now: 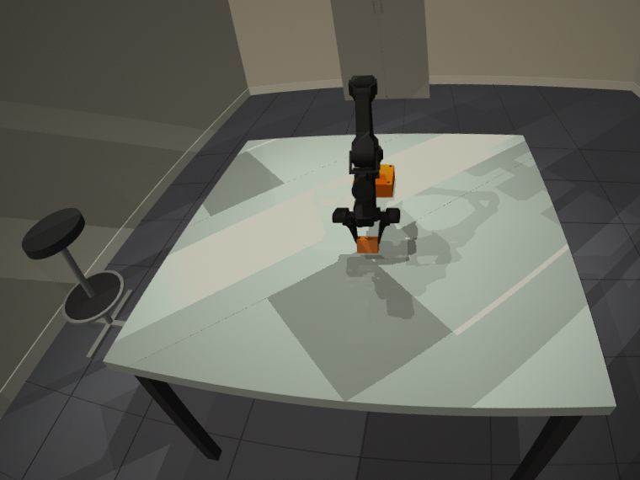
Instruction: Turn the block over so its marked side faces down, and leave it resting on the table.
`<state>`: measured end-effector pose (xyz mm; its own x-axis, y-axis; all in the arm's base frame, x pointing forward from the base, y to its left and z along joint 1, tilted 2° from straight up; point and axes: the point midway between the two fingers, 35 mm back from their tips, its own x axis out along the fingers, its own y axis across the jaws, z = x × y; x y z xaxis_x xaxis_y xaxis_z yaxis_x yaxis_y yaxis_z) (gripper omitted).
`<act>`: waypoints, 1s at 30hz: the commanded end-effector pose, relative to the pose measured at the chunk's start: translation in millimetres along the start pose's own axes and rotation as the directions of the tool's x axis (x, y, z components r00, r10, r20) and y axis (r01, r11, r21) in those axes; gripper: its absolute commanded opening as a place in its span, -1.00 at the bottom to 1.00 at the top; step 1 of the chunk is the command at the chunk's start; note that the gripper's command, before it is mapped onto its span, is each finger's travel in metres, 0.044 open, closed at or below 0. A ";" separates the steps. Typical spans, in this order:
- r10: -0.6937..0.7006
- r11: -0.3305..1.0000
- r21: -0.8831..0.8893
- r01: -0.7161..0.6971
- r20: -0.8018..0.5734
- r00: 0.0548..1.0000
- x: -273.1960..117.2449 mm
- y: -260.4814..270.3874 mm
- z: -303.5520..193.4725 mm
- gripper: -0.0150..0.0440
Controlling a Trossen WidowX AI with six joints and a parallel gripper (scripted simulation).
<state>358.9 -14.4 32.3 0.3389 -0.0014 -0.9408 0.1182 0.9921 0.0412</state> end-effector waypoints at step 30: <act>-0.003 1.000 0.002 0.003 0.394 0.919 26.3 0.5 -0.6 -0.49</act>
<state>364.7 -13.5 12.0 0.6511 -0.0455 -0.7577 0.1160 0.9924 0.0400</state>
